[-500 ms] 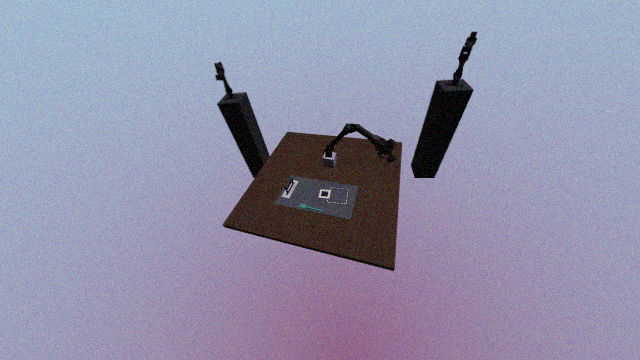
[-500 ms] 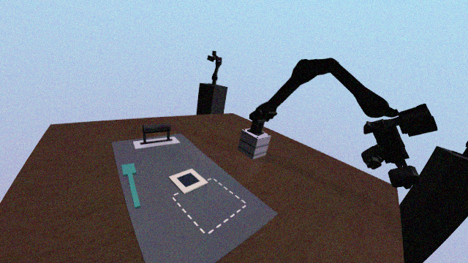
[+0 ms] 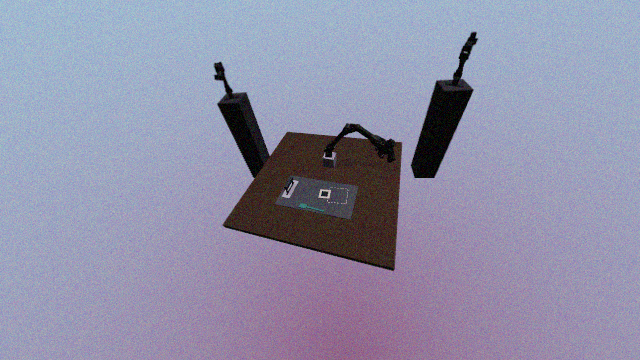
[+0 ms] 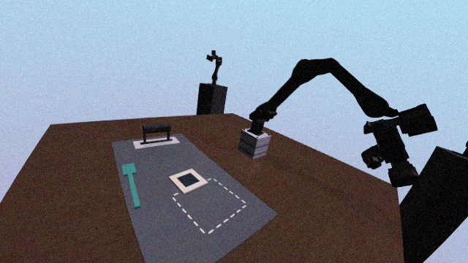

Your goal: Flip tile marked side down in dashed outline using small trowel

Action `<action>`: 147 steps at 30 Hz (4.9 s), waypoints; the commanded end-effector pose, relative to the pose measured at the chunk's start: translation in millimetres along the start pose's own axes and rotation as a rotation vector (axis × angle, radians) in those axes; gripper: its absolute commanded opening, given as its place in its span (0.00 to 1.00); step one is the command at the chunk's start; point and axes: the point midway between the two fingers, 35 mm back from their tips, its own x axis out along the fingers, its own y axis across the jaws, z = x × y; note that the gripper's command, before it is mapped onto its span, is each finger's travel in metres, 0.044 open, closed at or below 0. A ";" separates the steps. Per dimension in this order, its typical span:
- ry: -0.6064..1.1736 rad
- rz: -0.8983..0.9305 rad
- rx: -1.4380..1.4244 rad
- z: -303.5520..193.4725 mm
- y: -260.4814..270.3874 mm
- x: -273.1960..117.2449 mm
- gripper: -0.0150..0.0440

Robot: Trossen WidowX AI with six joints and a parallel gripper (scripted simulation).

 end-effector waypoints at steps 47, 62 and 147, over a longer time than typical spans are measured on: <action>0.000 0.000 0.000 0.0 0.0 0.0 0.42; 0.000 0.000 0.000 0.0 0.0 0.0 0.25; -0.967 -0.194 -1.202 630.1 78.8 -645.9 0.71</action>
